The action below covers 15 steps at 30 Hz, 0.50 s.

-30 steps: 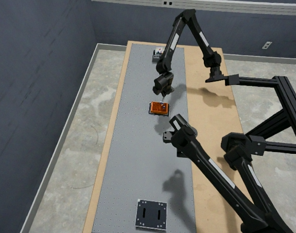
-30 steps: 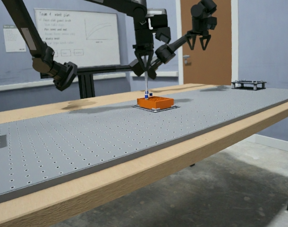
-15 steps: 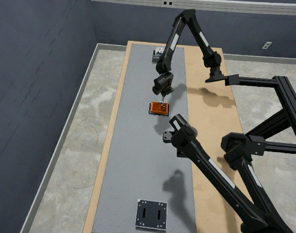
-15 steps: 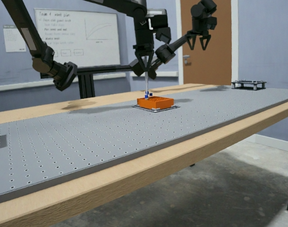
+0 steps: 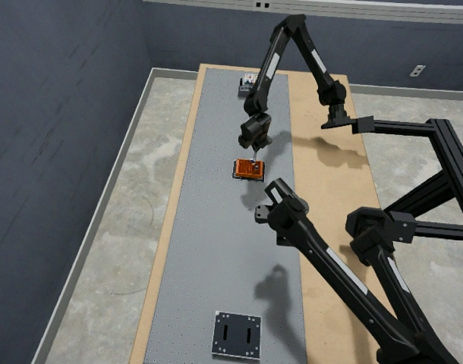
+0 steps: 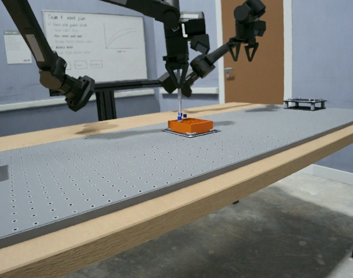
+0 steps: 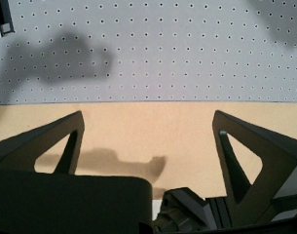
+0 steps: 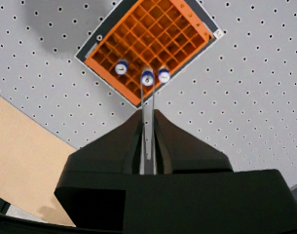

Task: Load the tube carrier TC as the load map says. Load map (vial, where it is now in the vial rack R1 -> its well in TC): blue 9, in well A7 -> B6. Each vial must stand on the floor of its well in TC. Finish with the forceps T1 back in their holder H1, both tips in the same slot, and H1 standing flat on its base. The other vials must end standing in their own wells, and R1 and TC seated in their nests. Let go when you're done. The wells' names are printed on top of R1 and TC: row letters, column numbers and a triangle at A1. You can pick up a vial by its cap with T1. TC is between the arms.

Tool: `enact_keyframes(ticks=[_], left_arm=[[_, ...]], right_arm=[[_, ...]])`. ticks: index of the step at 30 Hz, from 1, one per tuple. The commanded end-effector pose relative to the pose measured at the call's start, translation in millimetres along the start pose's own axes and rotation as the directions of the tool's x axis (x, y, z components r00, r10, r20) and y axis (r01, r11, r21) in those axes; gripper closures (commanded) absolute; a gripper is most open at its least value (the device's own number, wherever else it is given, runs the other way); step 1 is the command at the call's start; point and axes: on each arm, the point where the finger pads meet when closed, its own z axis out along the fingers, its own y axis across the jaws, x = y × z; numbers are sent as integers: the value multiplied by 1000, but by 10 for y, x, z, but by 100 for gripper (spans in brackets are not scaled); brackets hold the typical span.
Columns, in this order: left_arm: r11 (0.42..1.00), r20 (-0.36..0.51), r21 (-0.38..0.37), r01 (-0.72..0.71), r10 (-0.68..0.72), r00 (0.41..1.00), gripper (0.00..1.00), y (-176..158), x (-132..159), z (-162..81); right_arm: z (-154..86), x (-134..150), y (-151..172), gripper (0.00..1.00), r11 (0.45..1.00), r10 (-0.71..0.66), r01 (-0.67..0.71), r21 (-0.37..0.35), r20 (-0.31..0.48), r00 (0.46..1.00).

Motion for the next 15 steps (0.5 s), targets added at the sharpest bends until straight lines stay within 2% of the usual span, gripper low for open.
enact_keyframes(ticks=[1, 15], left_arm=[[1000, 6, 3, 15, -15, 1000, 0, 25, -57, -52], [1000, 6, 3, 15, -15, 1000, 0, 25, -57, -52]], right_arm=[[112, -4, -5, 91, 1000, -4, 4, -3, -10, 1000], [136, 6, -2, 91, 1000, -5, 5, -3, -11, 1000]])
